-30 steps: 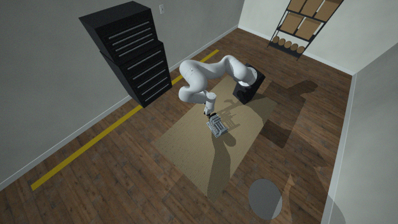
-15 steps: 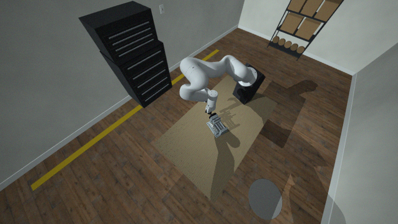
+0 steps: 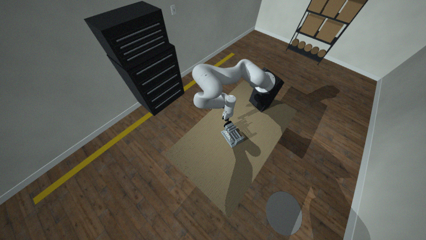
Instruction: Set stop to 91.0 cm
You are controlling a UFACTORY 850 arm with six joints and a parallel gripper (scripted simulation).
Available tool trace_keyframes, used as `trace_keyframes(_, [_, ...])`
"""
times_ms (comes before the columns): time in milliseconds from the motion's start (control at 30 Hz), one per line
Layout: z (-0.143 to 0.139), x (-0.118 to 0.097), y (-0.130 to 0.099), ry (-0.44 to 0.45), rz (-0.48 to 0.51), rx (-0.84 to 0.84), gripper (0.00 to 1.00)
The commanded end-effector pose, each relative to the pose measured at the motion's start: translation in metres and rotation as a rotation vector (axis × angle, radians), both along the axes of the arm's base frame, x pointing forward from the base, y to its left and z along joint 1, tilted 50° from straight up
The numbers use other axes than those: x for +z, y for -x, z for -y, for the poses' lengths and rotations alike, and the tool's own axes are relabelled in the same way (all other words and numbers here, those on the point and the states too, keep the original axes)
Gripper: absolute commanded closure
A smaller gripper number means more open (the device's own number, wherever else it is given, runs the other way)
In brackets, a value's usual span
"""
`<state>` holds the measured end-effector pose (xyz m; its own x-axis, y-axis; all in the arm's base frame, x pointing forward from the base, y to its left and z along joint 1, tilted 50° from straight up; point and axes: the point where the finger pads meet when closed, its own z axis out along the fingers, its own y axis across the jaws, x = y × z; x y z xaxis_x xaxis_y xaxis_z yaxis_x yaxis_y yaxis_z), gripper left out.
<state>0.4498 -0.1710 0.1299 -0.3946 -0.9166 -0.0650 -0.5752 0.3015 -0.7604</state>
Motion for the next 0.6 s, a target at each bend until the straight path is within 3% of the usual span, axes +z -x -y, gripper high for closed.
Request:
trace_keyframes(0, [-0.001, -0.008, 0.002, 0.0, 0.001, 0.0, 0.94])
trace_keyframes(567, [0.0, -0.035, -0.005, 0.0, 0.001, 0.0, 0.94])
